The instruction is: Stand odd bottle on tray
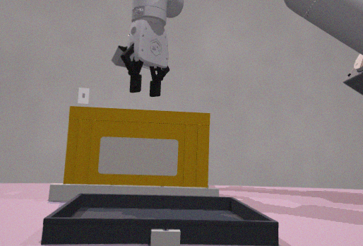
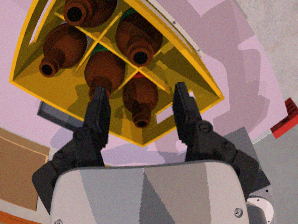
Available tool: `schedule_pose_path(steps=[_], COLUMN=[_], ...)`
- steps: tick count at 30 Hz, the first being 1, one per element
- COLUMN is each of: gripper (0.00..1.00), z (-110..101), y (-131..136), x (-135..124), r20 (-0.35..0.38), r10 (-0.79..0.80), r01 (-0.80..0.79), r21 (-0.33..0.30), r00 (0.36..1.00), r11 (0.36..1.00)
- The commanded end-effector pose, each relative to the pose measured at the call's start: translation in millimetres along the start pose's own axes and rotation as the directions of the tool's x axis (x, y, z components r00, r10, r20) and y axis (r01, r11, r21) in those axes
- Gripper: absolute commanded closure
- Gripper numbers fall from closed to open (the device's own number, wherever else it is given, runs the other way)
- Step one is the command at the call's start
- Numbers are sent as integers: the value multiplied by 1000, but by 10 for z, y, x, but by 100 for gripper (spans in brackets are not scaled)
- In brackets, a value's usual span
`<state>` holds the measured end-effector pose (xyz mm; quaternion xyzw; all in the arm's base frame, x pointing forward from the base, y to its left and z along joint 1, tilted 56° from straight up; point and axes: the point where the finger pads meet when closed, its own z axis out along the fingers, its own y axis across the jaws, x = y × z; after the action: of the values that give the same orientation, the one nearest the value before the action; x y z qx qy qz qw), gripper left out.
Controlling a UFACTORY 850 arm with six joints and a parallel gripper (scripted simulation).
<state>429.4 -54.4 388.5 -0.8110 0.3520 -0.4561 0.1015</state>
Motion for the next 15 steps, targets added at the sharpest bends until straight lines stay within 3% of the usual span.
schedule_pose_path(steps=[1, 15], gripper=[35, 35], z=[-2, 18], y=[-3, -2], x=[4, 4], r20=[-1, -1], r10=[0, 0], r01=[0, 0], r21=[1, 1], r00=[1000, 1000], r11=[1000, 1000])
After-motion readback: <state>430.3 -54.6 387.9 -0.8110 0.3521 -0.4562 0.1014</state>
